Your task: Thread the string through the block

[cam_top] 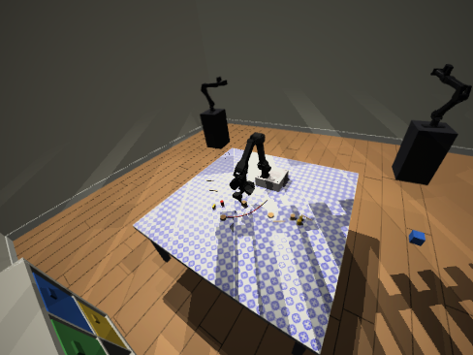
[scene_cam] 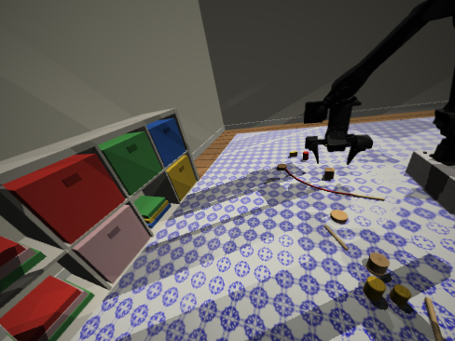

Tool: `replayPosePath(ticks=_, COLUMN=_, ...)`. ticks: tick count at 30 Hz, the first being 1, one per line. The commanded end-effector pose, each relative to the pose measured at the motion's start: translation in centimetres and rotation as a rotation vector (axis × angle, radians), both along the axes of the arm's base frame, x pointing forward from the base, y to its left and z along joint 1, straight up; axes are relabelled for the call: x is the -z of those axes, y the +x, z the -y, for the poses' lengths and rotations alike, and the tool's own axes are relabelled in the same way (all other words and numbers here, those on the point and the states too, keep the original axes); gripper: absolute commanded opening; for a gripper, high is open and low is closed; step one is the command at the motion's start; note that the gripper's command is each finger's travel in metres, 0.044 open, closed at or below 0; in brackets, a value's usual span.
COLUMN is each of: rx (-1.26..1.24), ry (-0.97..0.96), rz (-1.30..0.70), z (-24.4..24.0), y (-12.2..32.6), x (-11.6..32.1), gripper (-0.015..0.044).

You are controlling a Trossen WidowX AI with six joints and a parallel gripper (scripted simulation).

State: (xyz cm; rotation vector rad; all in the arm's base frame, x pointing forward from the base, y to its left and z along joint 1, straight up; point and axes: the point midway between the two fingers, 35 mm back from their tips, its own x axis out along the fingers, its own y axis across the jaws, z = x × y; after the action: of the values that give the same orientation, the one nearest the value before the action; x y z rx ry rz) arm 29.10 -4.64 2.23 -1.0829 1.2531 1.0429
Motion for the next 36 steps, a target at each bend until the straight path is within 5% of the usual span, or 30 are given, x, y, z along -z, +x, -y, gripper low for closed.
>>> replayPosePath(ticks=1, rx=-0.033, ry=-0.010, rz=-0.014, z=-0.10, y=-0.04, x=-0.03, gripper=0.0440)
replayPosePath(ticks=9, rx=-0.033, ry=-0.010, rz=-0.014, z=-0.15, y=-0.08, x=0.02, gripper=0.0440)
replayPosePath(ticks=17, rx=-0.033, ry=-0.010, rz=-0.014, z=-0.16, y=-0.08, x=0.02, gripper=0.0239)
replayPosePath(ticks=27, rx=-0.029, ry=-0.004, rz=-0.012, z=-0.22, y=-0.07, x=0.02, gripper=0.0239)
replayPosePath(ticks=36, rx=-0.029, ry=-0.004, rz=-0.013, z=-0.22, y=-0.07, x=0.02, gripper=0.0002)
